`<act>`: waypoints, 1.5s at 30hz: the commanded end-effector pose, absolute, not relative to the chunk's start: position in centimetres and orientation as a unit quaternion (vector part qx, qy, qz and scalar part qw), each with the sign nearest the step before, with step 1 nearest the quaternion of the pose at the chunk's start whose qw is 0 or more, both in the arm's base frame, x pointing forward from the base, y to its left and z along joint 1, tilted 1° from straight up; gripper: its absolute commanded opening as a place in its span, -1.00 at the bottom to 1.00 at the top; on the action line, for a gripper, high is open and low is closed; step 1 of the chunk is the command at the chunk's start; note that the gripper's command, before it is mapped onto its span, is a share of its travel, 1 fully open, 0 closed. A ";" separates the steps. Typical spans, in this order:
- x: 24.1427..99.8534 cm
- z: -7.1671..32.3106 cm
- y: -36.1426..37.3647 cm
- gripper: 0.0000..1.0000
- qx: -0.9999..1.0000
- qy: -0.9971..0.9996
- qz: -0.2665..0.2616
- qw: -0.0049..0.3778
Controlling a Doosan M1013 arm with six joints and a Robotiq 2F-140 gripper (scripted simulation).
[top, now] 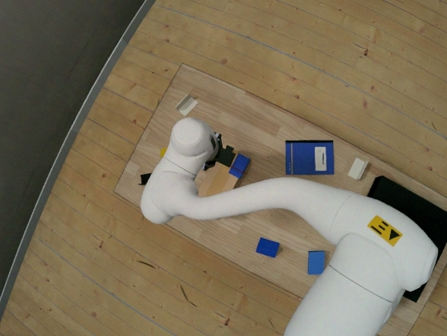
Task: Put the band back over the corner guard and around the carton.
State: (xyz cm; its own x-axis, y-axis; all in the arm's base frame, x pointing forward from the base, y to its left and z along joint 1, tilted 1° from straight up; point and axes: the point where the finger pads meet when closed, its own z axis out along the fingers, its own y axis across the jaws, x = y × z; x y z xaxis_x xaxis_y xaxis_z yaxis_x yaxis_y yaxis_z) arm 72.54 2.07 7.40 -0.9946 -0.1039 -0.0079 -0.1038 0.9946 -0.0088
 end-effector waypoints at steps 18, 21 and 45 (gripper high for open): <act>72.3 7.4 2.2 -0.63 -0.050 0.999 -0.004 0.002; 72.3 7.4 2.2 -0.63 -0.050 0.999 -0.004 0.002; 72.6 8.8 2.2 -0.63 -0.050 0.999 -0.004 0.005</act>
State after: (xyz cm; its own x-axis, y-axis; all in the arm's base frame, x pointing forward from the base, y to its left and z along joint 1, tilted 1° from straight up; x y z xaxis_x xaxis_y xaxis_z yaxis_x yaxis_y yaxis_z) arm 72.26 2.07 7.68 -0.9946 -0.1038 -0.0013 -0.1038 0.9946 -0.0080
